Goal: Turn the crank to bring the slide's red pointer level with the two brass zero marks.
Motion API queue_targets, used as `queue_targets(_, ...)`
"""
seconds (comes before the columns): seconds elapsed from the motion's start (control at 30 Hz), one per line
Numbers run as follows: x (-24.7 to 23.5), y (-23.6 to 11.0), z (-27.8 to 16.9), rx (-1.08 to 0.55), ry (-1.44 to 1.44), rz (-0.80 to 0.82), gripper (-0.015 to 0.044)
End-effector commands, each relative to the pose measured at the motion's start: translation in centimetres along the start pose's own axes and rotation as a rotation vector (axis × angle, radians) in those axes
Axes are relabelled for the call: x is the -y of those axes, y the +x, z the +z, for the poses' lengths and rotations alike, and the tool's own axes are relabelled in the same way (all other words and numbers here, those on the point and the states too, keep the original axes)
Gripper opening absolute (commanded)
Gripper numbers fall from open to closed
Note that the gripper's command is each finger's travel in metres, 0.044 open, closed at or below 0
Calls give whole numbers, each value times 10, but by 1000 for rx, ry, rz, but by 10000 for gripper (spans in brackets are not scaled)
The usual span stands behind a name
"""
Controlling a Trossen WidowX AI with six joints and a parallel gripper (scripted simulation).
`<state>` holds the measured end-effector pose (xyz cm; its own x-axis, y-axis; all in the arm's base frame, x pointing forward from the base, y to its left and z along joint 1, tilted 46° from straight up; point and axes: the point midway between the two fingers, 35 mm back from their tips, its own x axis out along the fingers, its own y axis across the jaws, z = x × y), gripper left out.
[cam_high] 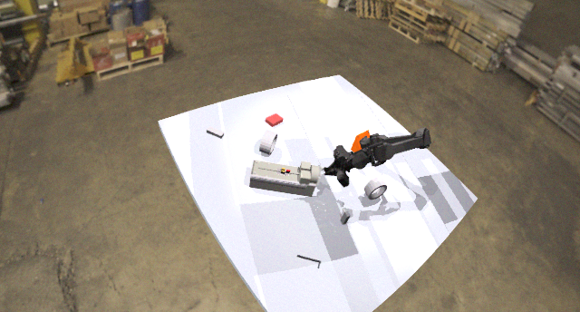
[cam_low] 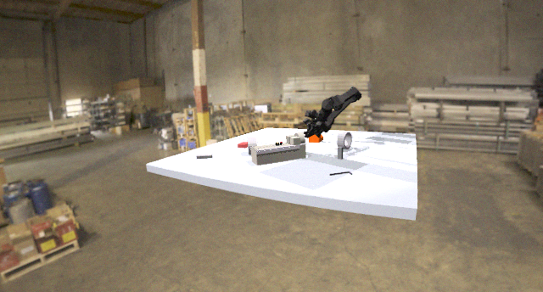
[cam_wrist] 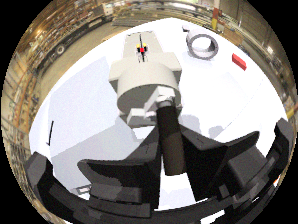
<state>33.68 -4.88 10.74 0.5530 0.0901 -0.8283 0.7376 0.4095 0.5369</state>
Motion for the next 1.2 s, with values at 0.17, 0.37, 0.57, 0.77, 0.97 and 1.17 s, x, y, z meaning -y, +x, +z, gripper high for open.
queue_targets(0.17,-9,-3,3,9,-4,22,0)
queue_targets(0.37,-10,-3,3,9,-4,22,0)
queue_targets(0.57,-11,-3,3,9,-4,22,0)
queue_targets(0.77,-12,-3,3,9,-4,22,0)
queue_targets(0.97,-12,-3,3,9,-4,22,0)
queue_targets(1.17,-13,-3,3,9,-4,22,0)
